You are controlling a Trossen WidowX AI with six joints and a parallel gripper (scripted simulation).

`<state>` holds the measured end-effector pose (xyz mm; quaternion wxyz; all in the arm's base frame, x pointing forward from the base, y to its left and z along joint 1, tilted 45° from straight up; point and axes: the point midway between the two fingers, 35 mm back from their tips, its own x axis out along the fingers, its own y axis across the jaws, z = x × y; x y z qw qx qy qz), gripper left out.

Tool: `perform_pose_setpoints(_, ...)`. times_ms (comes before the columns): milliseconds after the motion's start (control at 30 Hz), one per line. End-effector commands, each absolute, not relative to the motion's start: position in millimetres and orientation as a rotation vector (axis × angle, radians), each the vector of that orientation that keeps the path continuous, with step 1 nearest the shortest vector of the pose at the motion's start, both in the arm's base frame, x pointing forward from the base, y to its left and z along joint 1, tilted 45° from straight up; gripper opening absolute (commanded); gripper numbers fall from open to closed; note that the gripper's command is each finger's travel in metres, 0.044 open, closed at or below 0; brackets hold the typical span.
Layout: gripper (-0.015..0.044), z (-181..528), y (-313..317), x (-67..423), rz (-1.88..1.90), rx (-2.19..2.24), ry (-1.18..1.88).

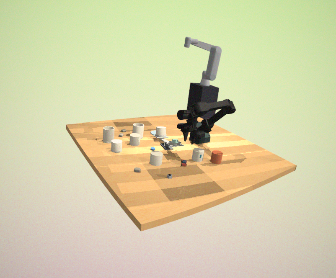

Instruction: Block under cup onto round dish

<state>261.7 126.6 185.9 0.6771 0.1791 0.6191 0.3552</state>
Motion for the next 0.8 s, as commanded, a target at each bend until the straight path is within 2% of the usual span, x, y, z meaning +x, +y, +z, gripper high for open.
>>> perform_pose_setpoints(0,0.0260,184.3,121.1,267.9,0.705,0.503,1.450)
perform_pose_setpoints(767,0.0260,169.8,87.3,297.8,0.091,1.095,1.711)
